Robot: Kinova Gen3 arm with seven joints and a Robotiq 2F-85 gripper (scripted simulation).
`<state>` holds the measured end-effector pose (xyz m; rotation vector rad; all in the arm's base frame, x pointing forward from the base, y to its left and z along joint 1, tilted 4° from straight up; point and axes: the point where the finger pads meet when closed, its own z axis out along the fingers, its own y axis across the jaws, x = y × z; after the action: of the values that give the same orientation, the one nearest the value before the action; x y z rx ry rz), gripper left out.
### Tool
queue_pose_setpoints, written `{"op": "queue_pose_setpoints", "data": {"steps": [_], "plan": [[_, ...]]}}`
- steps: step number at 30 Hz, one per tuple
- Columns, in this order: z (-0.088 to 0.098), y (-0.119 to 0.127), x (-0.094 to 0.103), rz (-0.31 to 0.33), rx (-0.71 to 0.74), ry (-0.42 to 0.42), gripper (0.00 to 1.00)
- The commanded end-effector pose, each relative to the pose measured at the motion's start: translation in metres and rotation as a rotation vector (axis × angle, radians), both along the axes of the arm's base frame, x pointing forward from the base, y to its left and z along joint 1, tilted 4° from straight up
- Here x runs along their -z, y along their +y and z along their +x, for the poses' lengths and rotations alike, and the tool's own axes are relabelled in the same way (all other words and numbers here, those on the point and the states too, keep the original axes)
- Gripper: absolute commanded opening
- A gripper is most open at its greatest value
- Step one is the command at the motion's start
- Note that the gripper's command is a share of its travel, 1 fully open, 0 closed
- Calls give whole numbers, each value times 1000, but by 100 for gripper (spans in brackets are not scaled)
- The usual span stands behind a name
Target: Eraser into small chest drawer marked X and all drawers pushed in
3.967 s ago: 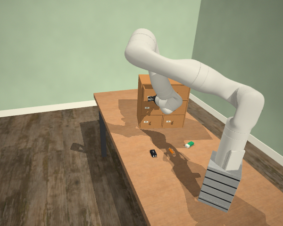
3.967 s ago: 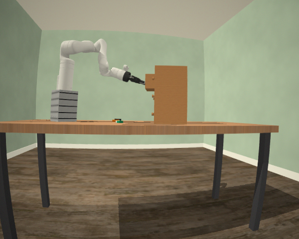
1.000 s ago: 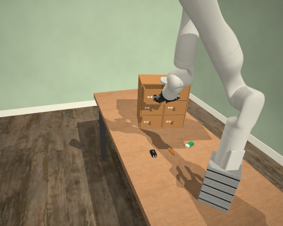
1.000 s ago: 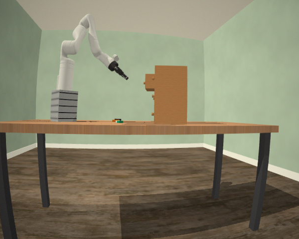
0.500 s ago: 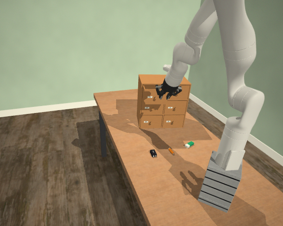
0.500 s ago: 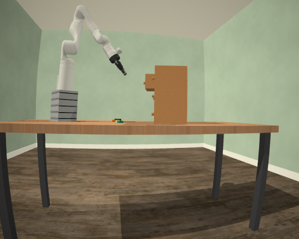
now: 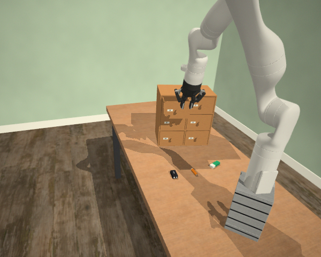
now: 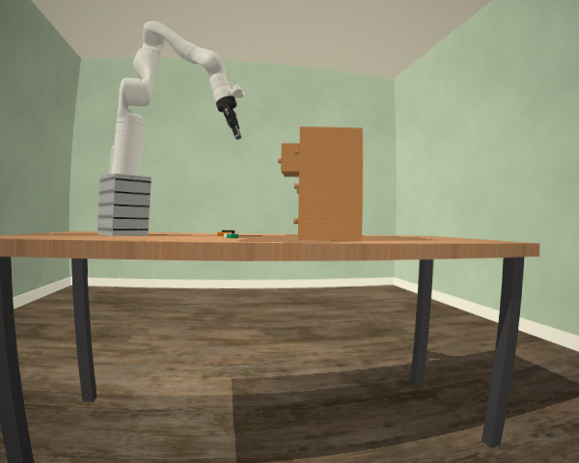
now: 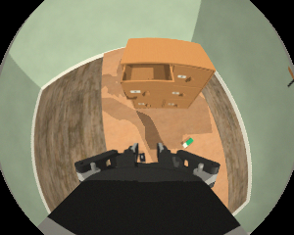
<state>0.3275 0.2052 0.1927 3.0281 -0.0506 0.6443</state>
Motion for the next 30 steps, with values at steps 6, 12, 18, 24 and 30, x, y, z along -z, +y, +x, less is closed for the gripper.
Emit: {"op": "queue_pose_setpoints", "data": {"steps": [6, 12, 18, 24, 30], "plan": [[-17, 4, -4, 3, 17, 190, 33], [-22, 5, -11, 7, 21, 275, 33], [-25, 5, -14, 9, 22, 314, 33], [-28, 6, -17, 12, 22, 349, 33], [-28, 6, -18, 14, 21, 359, 33]]}}
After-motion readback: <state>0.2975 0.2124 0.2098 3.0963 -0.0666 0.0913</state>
